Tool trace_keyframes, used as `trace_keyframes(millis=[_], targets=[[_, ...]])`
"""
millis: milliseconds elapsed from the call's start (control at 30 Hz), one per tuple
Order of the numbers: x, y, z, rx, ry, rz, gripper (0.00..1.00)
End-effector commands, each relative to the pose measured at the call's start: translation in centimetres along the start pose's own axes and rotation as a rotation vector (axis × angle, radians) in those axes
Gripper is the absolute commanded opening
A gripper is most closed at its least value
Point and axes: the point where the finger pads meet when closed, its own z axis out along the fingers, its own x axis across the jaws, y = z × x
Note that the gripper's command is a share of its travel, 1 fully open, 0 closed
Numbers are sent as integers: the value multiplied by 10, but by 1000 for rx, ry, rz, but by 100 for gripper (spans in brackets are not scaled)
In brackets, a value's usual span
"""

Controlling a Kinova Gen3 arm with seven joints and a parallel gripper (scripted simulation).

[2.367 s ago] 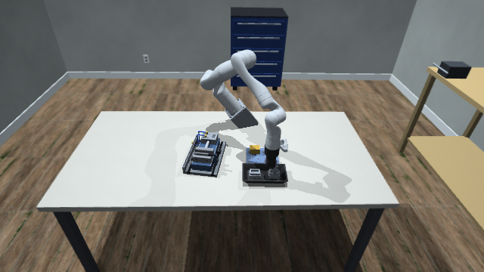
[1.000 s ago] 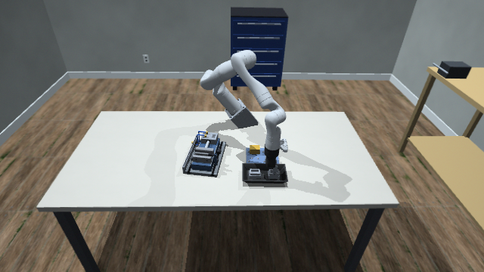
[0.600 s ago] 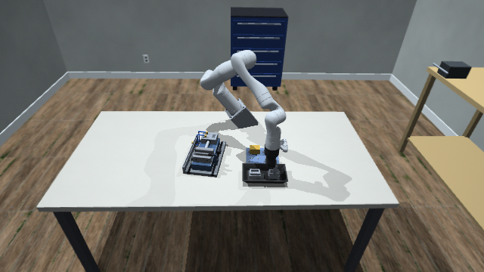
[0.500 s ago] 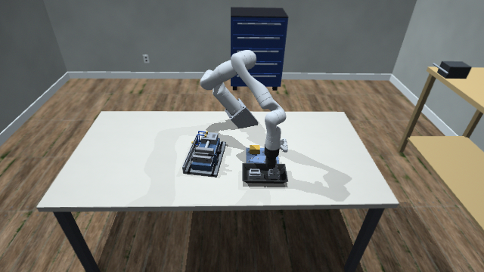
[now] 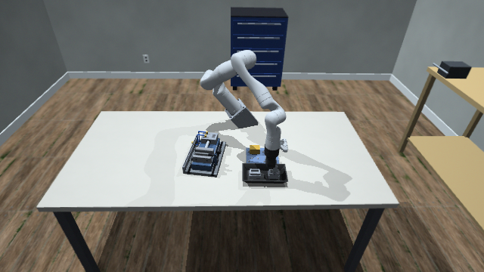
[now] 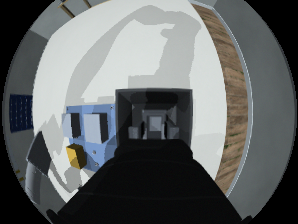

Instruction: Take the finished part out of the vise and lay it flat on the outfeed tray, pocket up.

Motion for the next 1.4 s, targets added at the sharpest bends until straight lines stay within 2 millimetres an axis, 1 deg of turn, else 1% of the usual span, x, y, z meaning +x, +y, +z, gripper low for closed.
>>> trace_keyframes(millis=[0, 200, 233, 1367], targets=[[-2, -2, 1, 7, -4, 7, 0], [-2, -2, 1, 7, -4, 7, 0], [-2, -2, 1, 7, -4, 7, 100], [-2, -2, 1, 6, -4, 7, 100]])
